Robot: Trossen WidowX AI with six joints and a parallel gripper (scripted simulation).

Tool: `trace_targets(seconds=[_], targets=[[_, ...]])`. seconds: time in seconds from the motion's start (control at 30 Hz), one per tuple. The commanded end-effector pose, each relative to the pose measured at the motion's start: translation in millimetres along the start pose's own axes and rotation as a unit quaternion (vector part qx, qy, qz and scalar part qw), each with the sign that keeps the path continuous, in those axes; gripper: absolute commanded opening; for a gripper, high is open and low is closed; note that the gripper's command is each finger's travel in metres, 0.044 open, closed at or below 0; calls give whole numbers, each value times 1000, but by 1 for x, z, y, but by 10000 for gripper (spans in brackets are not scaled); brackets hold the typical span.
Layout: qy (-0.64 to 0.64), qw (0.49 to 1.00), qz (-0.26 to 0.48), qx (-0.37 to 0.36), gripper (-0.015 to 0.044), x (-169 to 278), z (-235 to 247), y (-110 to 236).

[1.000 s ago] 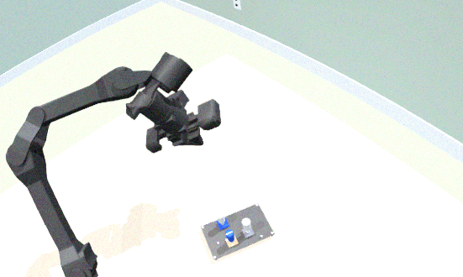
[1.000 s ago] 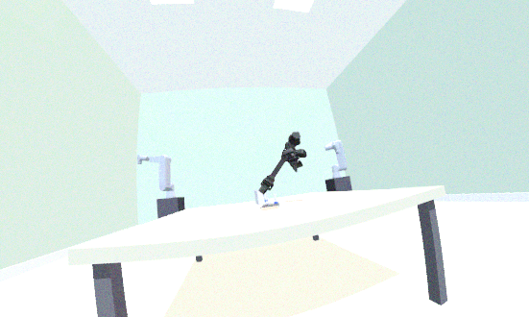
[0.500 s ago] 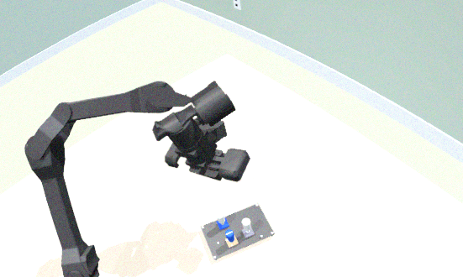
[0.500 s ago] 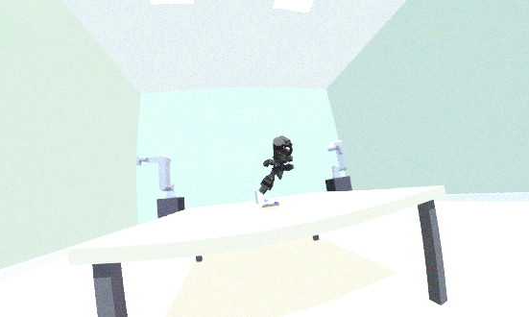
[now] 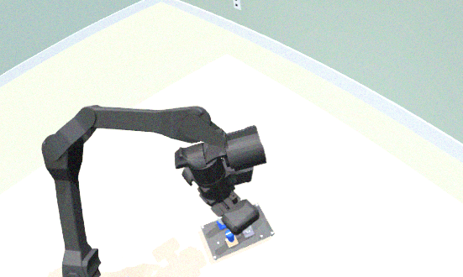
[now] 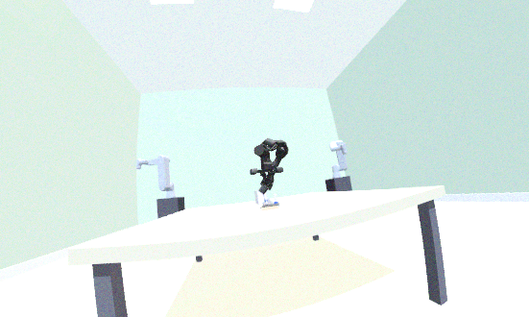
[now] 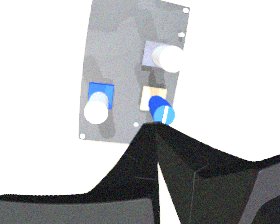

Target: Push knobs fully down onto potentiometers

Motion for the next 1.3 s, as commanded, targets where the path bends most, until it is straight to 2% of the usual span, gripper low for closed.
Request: trace_targets(seconds=[0.0, 0.17, 0.3, 0.93, 1.27], targets=[[-56, 998, 15, -17, 0, 11, -15, -5], [-77, 997, 20, -24, 0, 15, -20, -7], [-77, 997, 20, -25, 0, 16, -19, -27], [-76, 997, 20, -25, 0, 16, -18, -48], [-76, 997, 20, -25, 0, 16, -18, -48]])
Point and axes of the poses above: the point midway between the two fingers, 35 mm back from their tips, its own y axis back along the fingers, its own z axis across the jaws, x = y × z, the point moved 10 cm from there along y, back along the fingers, and after that the axes turned 15 degrees about y, right-handed, at the moved point
